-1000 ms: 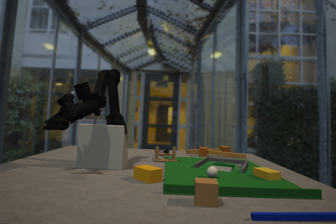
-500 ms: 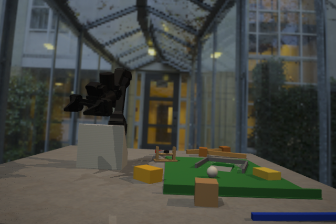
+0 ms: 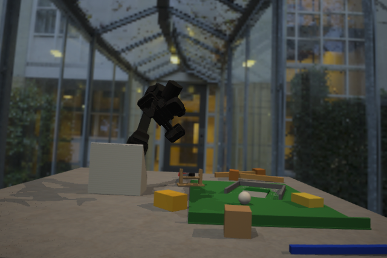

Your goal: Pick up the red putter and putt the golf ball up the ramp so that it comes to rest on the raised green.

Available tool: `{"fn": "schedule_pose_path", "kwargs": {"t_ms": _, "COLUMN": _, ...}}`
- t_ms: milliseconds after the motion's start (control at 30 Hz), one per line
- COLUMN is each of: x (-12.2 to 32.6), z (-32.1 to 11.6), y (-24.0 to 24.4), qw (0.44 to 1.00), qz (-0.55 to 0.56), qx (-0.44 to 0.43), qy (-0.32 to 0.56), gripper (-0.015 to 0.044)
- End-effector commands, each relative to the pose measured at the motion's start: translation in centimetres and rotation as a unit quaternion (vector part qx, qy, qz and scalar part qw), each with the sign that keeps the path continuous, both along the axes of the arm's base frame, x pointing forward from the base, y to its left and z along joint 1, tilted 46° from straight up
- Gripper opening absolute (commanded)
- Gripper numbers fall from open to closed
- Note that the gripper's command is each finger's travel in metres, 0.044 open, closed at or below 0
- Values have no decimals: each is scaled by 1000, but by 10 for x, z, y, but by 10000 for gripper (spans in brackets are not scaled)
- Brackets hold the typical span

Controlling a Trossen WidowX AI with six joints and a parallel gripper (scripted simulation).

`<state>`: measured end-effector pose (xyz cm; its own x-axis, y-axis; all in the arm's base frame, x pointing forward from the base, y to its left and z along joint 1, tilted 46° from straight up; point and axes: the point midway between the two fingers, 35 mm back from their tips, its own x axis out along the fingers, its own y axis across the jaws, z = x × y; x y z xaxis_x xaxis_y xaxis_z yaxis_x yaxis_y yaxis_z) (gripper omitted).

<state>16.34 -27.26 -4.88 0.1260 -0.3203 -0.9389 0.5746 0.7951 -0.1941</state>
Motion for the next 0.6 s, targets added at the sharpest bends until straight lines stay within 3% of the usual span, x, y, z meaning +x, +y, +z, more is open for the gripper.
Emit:
{"fn": "schedule_pose_path", "kwargs": {"t_ms": 0, "x": 41, "z": 14, "y": 26, "qw": 992, "qz": 122, "qx": 20, "qy": -15, "gripper": 440}}
{"fn": "schedule_pose_path", "kwargs": {"t_ms": 267, "x": 122, "z": 60, "y": 128, "qw": 900, "qz": 427, "qx": 72, "qy": -59, "gripper": 440}}
{"fn": "schedule_pose_path", "kwargs": {"t_ms": 567, "x": 149, "z": 125, "y": 270, "qw": 689, "qz": 704, "qx": 119, "qy": -123, "gripper": 440}}
